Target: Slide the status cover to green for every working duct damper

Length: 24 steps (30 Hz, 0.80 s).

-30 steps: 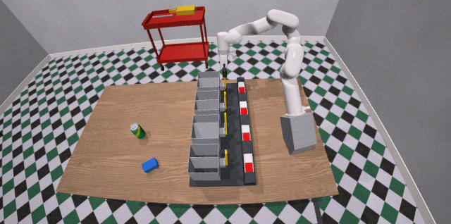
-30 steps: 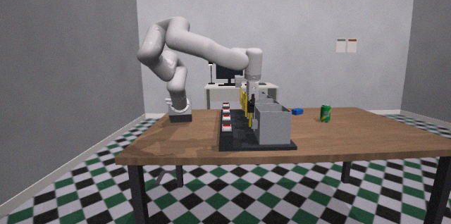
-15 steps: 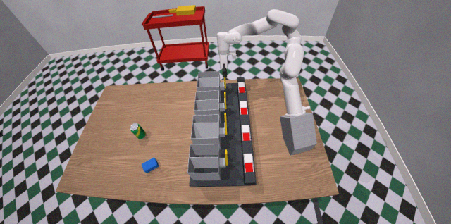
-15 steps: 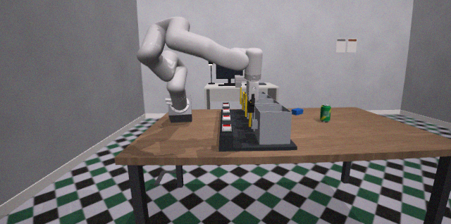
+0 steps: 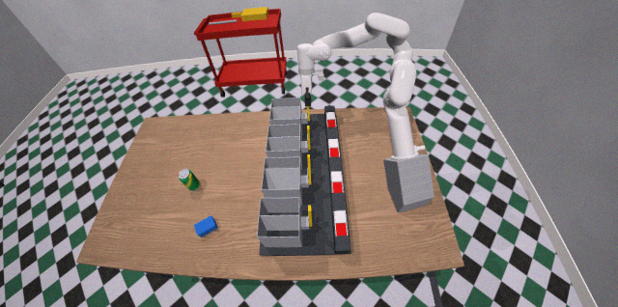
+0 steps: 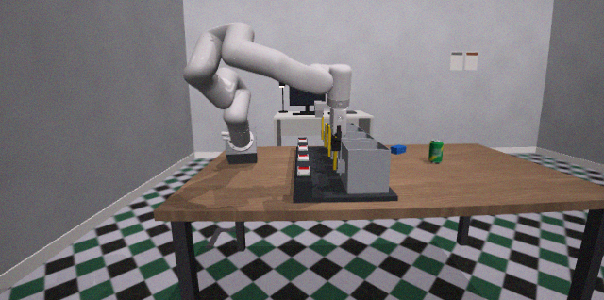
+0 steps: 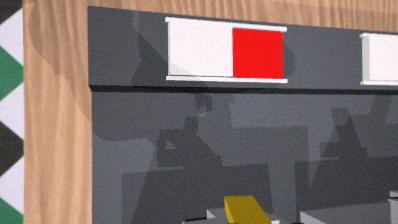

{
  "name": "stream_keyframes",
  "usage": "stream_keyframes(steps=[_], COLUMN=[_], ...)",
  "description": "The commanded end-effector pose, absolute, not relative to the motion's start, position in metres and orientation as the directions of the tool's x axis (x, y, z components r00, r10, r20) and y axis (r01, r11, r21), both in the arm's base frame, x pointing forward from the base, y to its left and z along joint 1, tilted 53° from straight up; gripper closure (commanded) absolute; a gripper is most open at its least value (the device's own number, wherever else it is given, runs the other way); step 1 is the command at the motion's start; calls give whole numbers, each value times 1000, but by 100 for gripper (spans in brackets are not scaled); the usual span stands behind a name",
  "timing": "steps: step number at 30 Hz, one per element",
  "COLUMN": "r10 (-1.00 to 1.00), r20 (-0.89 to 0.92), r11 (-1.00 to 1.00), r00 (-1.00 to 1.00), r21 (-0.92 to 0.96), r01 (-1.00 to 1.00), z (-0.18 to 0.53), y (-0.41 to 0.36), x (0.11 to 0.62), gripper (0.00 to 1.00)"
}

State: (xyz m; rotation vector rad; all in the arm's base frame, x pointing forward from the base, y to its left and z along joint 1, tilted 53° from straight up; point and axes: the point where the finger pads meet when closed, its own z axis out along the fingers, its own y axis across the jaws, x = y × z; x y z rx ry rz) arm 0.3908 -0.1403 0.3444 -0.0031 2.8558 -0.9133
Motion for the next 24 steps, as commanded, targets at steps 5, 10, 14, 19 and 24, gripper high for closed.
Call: stream_keyframes(steps=[5, 10, 14, 19, 24], r10=[-46, -46, -46, -46, -46], r20=[-138, -138, -138, -138, -138], r11=[815, 818, 822, 827, 839], r00=[-989, -989, -989, -989, -989], r21=[-577, -574, -568, -560, -542], r01=[42, 42, 41, 39, 36], z=[346, 346, 346, 347, 348], y=[-140, -140, -141, -142, -144], x=[391, 391, 391, 391, 391], gripper=[81, 81, 81, 81, 81])
